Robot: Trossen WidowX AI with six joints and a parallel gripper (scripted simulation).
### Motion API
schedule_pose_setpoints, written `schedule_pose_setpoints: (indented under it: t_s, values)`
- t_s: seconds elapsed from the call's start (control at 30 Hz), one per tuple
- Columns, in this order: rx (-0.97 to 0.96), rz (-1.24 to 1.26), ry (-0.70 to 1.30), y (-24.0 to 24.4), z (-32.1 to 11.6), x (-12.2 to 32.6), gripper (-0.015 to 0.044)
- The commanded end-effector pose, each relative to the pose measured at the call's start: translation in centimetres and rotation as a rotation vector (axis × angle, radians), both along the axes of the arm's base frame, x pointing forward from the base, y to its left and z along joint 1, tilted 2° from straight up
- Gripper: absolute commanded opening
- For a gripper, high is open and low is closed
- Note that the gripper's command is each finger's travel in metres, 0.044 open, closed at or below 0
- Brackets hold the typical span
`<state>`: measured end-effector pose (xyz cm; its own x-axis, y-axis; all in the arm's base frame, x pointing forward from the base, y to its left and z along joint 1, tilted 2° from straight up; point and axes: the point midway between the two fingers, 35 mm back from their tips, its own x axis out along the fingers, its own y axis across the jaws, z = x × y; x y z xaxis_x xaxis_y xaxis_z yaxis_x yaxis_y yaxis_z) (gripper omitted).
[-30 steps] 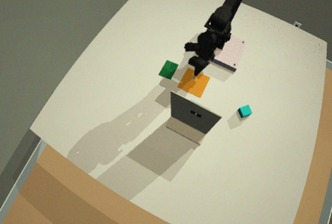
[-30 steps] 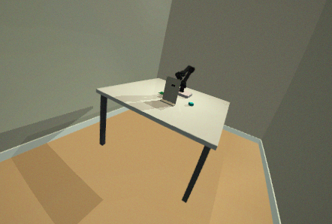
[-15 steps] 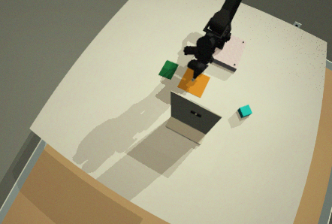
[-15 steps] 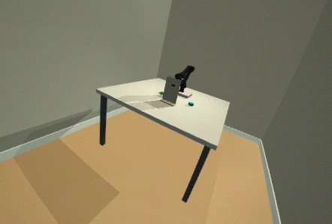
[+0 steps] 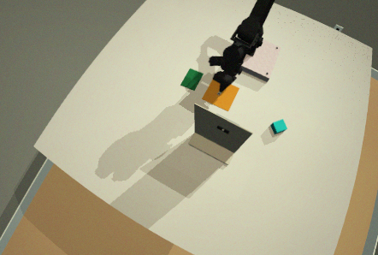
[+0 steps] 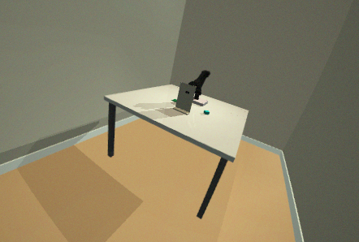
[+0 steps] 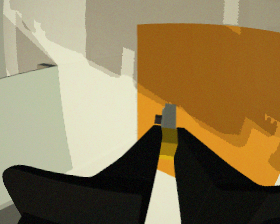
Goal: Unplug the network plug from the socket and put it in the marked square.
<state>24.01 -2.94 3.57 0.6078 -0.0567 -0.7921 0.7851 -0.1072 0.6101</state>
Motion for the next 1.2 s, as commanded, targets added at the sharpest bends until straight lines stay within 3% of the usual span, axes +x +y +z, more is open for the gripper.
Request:
schedule_pose_setpoints:
  t_s: [0.0, 0.97, 1.17]
  values:
    - [-0.003, -0.001, 0.009, 0.0, -0.9, -0.2, 0.0000]
    - [-0.003, 0.005, 0.004, 0.2, -1.7, -0.1, 0.0000]
    - [-0.003, 0.005, 0.004, 0.2, -1.7, -0.1, 0.0156]
